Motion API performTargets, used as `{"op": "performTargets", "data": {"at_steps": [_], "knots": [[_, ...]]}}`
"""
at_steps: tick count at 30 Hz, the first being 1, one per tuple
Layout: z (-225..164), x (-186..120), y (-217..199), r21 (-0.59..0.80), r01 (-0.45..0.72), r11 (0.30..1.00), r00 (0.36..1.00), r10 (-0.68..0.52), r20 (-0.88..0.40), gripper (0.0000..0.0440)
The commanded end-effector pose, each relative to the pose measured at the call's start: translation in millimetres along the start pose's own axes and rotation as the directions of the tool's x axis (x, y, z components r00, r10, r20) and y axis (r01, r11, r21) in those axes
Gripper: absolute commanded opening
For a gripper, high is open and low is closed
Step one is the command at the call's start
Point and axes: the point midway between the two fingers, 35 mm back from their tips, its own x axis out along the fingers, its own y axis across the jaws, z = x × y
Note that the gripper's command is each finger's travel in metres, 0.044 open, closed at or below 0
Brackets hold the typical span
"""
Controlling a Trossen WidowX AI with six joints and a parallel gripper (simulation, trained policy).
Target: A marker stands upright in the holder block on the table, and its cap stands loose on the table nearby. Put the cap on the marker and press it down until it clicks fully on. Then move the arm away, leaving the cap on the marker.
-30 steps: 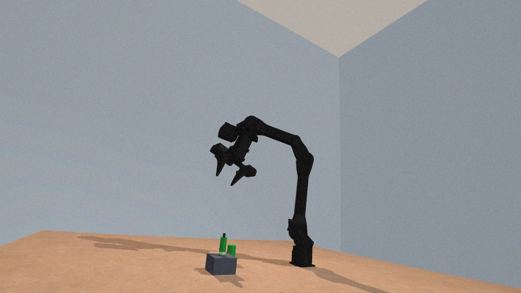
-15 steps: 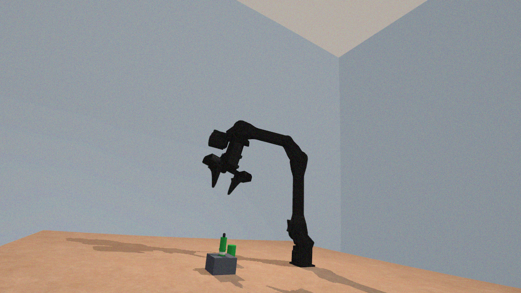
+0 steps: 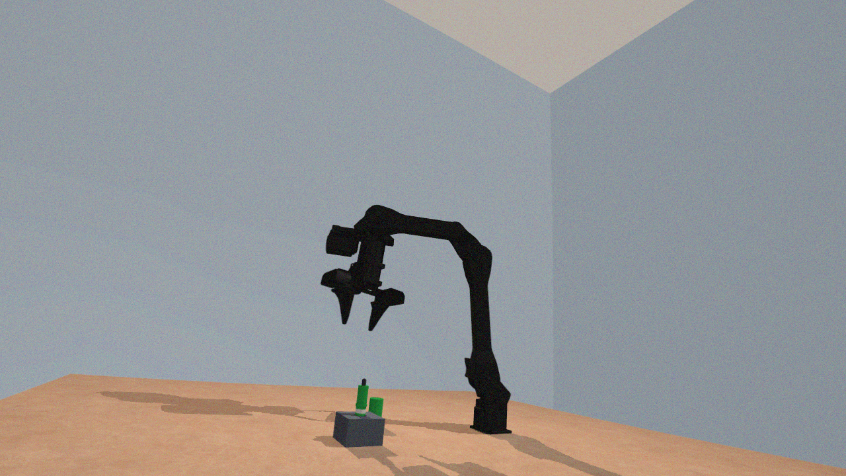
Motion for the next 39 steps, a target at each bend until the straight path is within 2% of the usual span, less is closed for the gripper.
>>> {"op": "performTargets", "data": {"at_steps": [1, 23, 39], "knots": [[-0.2, 8.8, -2.7, -0.001, 0.038, 0.999, 0.999, -0.038, -0.009, 0.0306], [-8.9, 50.3, -18.2, -0.029, 0.211, 0.977, 0.976, -0.212, -0.052, 0.0300], [-20.7, 81.3, -30.6, -0.080, 0.295, 0.952, 0.950, -0.301, -0.083, 0.0291]]}}
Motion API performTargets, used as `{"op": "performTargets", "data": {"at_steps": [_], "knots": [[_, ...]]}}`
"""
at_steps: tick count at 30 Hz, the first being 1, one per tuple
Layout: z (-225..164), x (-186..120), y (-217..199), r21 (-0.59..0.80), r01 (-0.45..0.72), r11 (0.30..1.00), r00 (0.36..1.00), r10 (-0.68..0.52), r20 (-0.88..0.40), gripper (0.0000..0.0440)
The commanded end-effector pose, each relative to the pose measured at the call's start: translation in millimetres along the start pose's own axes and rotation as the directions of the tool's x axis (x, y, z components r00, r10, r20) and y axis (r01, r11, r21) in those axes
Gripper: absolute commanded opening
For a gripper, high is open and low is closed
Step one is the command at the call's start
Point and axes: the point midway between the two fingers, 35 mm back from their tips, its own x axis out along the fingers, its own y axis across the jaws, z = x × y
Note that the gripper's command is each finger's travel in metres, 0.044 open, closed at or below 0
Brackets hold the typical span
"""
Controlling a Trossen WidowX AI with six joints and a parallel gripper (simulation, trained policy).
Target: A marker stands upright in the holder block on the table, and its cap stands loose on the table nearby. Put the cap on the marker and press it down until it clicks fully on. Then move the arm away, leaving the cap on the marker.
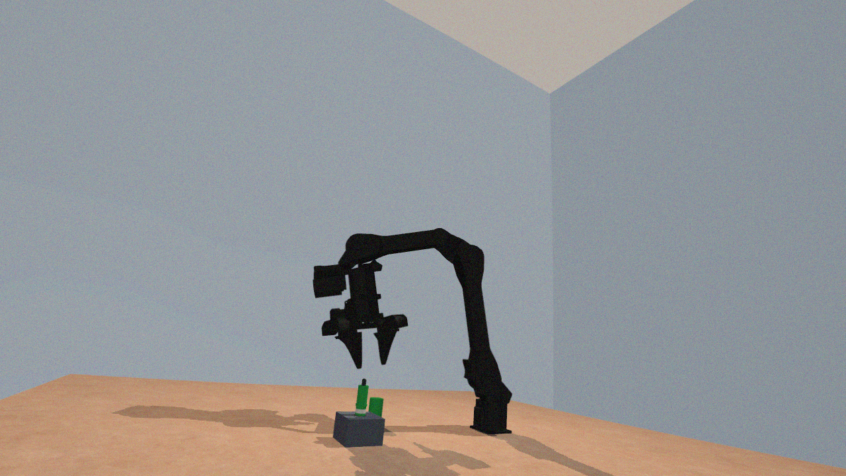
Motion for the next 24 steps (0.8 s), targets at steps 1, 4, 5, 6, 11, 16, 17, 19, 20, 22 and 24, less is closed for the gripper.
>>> {"op": "performTargets", "data": {"at_steps": [1, 4, 5, 6, 11, 16, 17, 19, 20, 22, 24], "knots": [[-1.7, 8.6, -1.1, -0.016, 0.021, 1.000, 1.000, -0.021, -0.005, 0.0290], [-3.1, 15.3, -0.9, -0.029, 0.032, 0.999, 0.999, -0.032, -0.008, 0.0287], [-3.6, 17.6, -0.7, -0.033, 0.035, 0.999, 0.999, -0.035, -0.009, 0.0287], [-4.0, 19.9, -0.5, -0.037, 0.038, 0.999, 0.999, -0.038, -0.009, 0.0286], [-5.8, 31.7, 0.6, -0.062, 0.049, 0.997, 0.999, -0.050, -0.011, 0.0281], [-6.8, 44.8, 1.9, -0.089, 0.060, 0.994, 0.998, -0.061, -0.011, 0.0274], [-6.9, 47.6, 2.2, -0.095, 0.062, 0.994, 0.998, -0.063, -0.011, 0.0272], [-7.1, 53.4, 2.8, -0.108, 0.066, 0.992, 0.998, -0.067, -0.011, 0.0268], [-7.2, 56.3, 3.1, -0.114, 0.068, 0.991, 0.998, -0.069, -0.010, 0.0266], [-7.2, 62.2, 3.6, -0.128, 0.071, 0.989, 0.997, -0.073, -0.010, 0.0261], [-7.2, 67.9, 4.2, -0.142, 0.074, 0.987, 0.997, -0.076, -0.008, 0.0255]]}}
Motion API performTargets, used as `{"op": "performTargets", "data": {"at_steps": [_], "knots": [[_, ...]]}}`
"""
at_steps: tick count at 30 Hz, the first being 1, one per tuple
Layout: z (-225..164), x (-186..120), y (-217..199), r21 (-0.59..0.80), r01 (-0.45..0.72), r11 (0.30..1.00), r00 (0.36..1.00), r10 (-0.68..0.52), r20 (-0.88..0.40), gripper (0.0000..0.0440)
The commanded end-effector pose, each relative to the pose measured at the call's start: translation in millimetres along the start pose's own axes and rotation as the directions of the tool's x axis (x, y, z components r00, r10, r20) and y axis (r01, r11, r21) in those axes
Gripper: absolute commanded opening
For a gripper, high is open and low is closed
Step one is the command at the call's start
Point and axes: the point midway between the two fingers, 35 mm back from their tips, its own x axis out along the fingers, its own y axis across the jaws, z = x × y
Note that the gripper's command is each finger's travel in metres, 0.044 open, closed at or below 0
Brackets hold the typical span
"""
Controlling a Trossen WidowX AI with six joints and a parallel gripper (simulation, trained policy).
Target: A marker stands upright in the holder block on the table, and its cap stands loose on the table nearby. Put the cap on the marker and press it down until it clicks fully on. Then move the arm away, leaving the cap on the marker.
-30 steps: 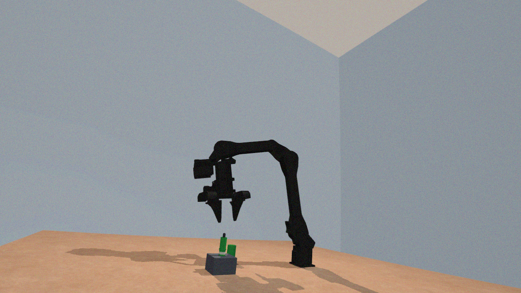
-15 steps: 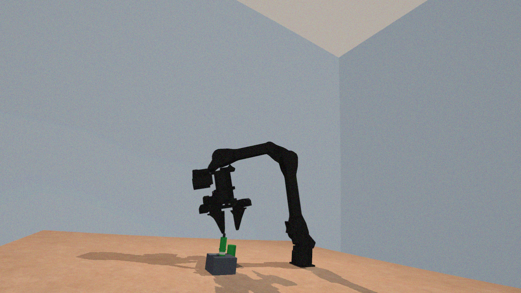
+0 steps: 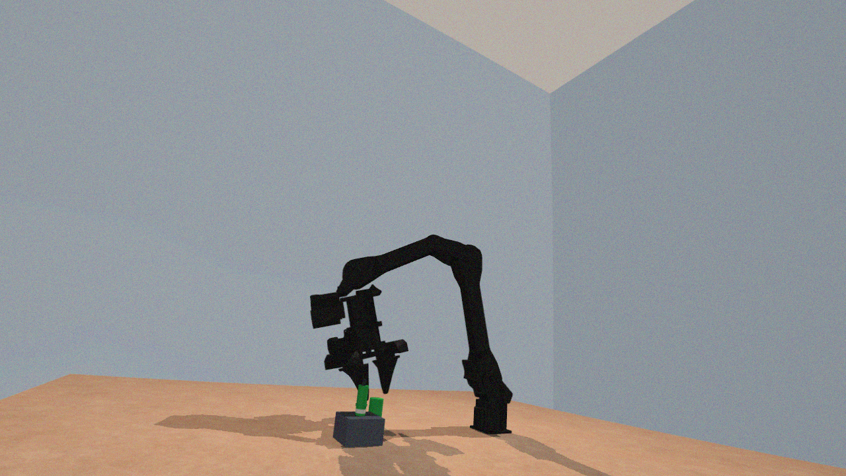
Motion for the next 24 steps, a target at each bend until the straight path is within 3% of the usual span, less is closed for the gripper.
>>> {"op": "performTargets", "data": {"at_steps": [1, 12, 14, 19, 24], "knots": [[-0.2, 10.9, -0.2, -0.026, 0.015, 1.000, 1.000, -0.015, -0.001, 0.0252], [-0.7, 33.2, 1.5, -0.103, 0.027, 0.994, 0.999, -0.025, 0.019, 0.0223], [-0.6, 34.1, 1.7, -0.113, 0.026, 0.993, 0.999, -0.023, 0.028, 0.0193], [-0.5, 27.0, 2.2, -0.137, 0.013, 0.991, 0.998, -0.005, 0.057, 0.0065], [4.5, 10.7, 9.3, -0.161, -0.024, 0.987, 0.993, 0.042, 0.110, 0.0093]]}}
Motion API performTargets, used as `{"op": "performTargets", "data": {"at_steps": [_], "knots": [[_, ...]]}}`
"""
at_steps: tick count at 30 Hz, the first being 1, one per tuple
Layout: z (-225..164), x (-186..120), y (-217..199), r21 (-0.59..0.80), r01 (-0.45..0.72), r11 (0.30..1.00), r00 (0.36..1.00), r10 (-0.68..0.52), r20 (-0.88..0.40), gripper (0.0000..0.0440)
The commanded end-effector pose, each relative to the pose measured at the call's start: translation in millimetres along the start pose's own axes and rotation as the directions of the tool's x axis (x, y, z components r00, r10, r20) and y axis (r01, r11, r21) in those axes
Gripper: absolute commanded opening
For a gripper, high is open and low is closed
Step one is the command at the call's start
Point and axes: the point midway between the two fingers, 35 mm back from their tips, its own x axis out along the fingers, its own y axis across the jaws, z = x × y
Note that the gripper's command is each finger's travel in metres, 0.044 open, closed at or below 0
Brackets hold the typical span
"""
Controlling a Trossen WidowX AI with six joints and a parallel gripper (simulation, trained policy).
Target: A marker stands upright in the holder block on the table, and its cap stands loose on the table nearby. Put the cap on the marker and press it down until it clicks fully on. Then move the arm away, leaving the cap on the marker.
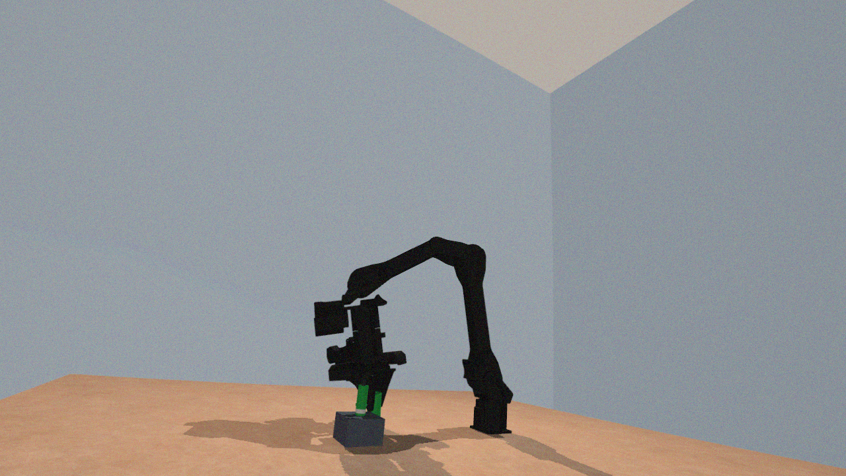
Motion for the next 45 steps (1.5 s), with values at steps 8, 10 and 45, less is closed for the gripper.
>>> {"op": "performTargets", "data": {"at_steps": [8, 10, 45], "knots": [[9.1, -40.2, 14.6, -0.052, -0.084, 0.995, 0.990, 0.089, 0.108, 0.0100], [8.3, -47.4, 17.8, -0.061, -0.097, 0.993, 0.988, 0.104, 0.118, 0.0099], [-76.0, -112.3, 99.1, -0.162, -0.159, 0.974, 0.976, 0.180, 0.121, 0.0053]]}}
